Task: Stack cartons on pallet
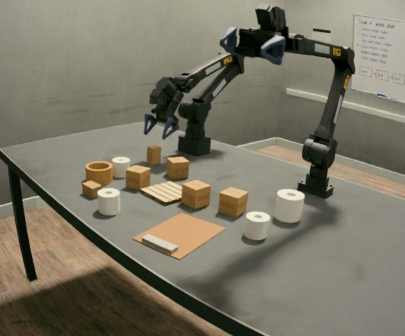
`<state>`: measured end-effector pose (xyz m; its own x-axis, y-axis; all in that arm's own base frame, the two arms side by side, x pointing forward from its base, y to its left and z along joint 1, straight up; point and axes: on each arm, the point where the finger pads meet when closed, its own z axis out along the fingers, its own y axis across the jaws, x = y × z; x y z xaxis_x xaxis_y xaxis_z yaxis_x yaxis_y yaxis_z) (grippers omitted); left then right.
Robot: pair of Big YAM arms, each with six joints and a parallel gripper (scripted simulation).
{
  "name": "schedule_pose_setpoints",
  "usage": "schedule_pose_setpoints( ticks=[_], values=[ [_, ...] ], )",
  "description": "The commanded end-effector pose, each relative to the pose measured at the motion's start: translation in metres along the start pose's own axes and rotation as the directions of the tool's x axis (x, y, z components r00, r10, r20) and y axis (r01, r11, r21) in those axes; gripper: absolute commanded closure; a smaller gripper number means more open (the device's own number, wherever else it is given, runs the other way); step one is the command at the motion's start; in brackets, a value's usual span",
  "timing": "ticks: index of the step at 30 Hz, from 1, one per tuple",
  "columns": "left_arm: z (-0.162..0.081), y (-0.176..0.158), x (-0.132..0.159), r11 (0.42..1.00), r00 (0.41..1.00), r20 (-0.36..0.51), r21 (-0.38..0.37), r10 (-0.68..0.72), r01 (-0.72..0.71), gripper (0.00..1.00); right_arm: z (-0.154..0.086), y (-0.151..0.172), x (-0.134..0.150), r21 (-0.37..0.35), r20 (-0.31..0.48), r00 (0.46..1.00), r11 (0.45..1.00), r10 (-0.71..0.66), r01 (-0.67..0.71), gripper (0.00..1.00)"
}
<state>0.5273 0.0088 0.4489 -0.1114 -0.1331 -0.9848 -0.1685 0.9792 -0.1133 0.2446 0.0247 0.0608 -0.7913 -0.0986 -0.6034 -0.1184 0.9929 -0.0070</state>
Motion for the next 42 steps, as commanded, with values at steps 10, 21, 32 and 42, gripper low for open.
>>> schedule_pose_setpoints(
  ticks=[10, 21, 32, 42],
  values=[
    [-0.020, -0.010, -0.069, 0.980, 0.977, 0.186, 0.145, 0.104, -0.132, 0.00, -0.001, 0.000, 0.010, 0.006, -0.032, 0.999, 1.000, 0.018, -0.018, 0.00],
    [-0.020, -0.013, -0.069, 0.980, 0.977, 0.186, 0.150, 0.104, -0.133, 0.00, -0.009, 0.016, -0.015, -0.027, -0.014, 1.000, 1.000, 0.005, -0.006, 0.00],
    [-0.017, -0.013, -0.046, 0.979, 0.984, 0.142, 0.153, 0.111, -0.133, 0.00, -0.029, 0.102, -0.062, -0.187, 0.014, 0.969, 0.952, -0.246, 0.244, 0.00],
    [-0.017, -0.013, -0.046, 0.979, 0.984, 0.142, 0.153, 0.111, -0.133, 0.00, -0.043, 0.161, -0.092, -0.290, 0.053, 0.920, 0.876, -0.387, 0.385, 0.00]
  ],
)
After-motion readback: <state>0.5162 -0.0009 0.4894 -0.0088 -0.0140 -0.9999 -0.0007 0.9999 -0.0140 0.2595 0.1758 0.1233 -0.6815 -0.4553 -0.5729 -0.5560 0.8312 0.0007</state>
